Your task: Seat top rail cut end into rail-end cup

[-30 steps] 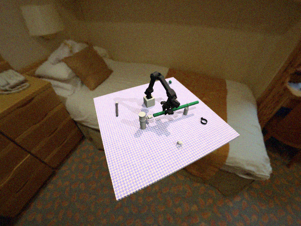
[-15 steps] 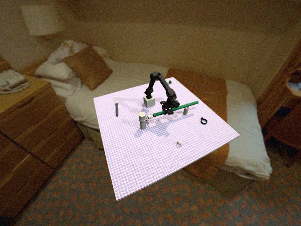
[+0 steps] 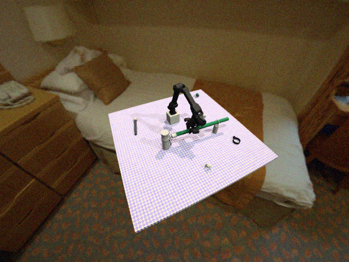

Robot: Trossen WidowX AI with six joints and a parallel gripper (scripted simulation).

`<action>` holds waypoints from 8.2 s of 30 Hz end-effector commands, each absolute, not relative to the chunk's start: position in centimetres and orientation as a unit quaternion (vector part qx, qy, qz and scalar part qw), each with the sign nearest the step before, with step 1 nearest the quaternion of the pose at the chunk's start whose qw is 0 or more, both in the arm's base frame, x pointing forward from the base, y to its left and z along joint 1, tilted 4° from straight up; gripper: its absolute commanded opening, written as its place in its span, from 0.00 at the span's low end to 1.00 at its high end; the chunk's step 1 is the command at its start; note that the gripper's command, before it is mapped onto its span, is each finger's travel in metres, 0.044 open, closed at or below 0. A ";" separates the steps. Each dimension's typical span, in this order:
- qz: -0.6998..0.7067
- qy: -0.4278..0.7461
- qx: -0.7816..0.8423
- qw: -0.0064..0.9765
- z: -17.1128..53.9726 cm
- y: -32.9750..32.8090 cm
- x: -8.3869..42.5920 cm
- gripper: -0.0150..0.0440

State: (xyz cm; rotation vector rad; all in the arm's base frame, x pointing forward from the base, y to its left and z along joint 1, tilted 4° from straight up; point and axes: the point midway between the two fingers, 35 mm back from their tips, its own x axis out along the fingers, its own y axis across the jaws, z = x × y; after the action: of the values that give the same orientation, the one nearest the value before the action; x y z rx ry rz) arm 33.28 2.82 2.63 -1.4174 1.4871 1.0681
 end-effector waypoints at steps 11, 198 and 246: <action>0.418 0.588 -0.565 0.400 2.9 2.4 33.4 0.25; 0.435 0.583 -0.554 0.405 2.9 -0.7 33.4 0.25; 0.438 0.579 -0.556 0.404 11.1 4.6 33.5 1.00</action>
State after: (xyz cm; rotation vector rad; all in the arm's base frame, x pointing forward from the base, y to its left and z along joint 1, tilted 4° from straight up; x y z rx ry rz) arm 33.53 4.50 11.01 -1.4117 1.4620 1.1054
